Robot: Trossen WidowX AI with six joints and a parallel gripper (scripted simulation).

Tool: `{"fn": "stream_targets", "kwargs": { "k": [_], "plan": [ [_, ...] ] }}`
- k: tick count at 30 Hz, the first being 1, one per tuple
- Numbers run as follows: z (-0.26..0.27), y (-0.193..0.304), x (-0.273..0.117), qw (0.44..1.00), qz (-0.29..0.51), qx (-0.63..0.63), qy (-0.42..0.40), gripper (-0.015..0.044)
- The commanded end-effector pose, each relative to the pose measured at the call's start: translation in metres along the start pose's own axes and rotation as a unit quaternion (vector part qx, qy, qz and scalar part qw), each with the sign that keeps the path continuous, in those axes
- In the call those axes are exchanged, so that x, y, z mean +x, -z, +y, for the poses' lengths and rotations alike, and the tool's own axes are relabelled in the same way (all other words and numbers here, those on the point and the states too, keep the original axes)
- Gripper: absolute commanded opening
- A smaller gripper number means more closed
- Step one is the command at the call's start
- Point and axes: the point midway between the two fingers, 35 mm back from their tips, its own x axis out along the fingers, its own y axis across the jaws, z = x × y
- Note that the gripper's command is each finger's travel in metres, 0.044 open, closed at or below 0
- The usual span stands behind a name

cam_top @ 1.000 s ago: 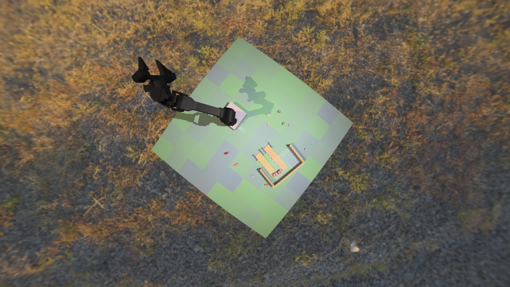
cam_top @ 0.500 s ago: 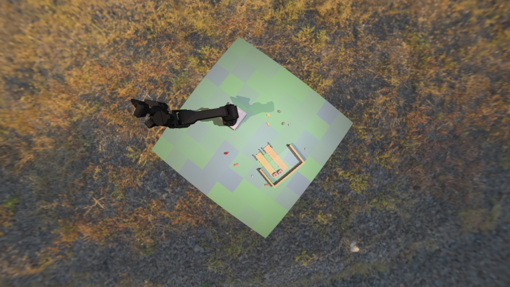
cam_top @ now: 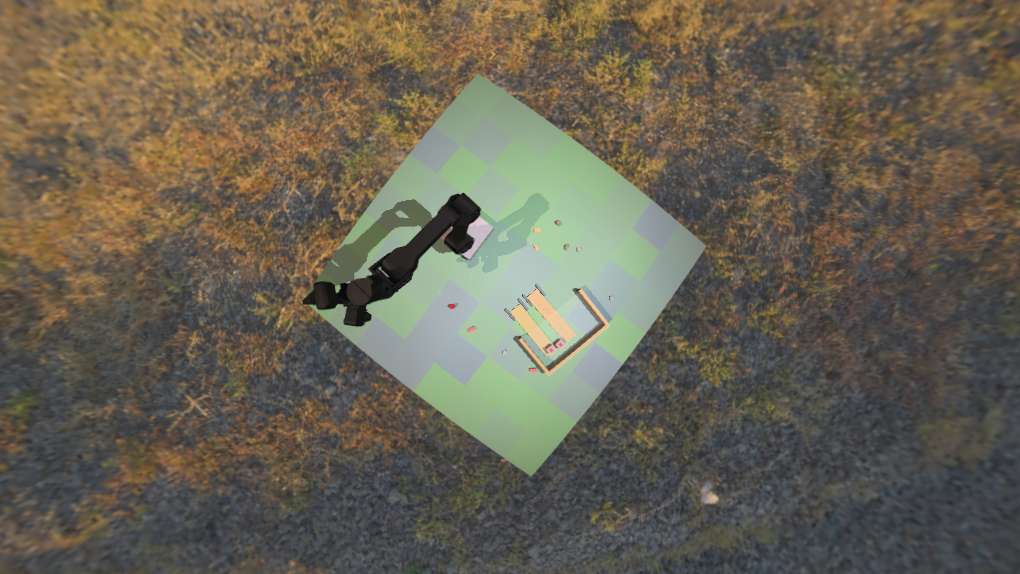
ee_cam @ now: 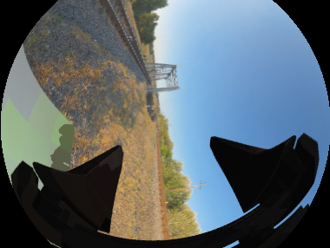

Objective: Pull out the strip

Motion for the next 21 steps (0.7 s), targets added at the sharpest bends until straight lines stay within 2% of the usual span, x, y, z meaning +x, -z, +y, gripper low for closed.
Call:
{"fn": "stream_targets", "kwargs": {
  "k": [1, 11, 16, 21],
  "plan": [
    [0.031, -0.051, -0.026, 0.993, -0.098, 0.045, -0.042, 0.0400],
    [0.110, -0.156, -0.143, 0.909, -0.326, 0.161, -0.203, 0.0400],
    [0.146, -0.182, -0.220, 0.838, -0.410, 0.194, -0.304, 0.0400],
    [0.181, -0.185, -0.301, 0.754, -0.470, 0.207, -0.411, 0.0400]
  ]
}}
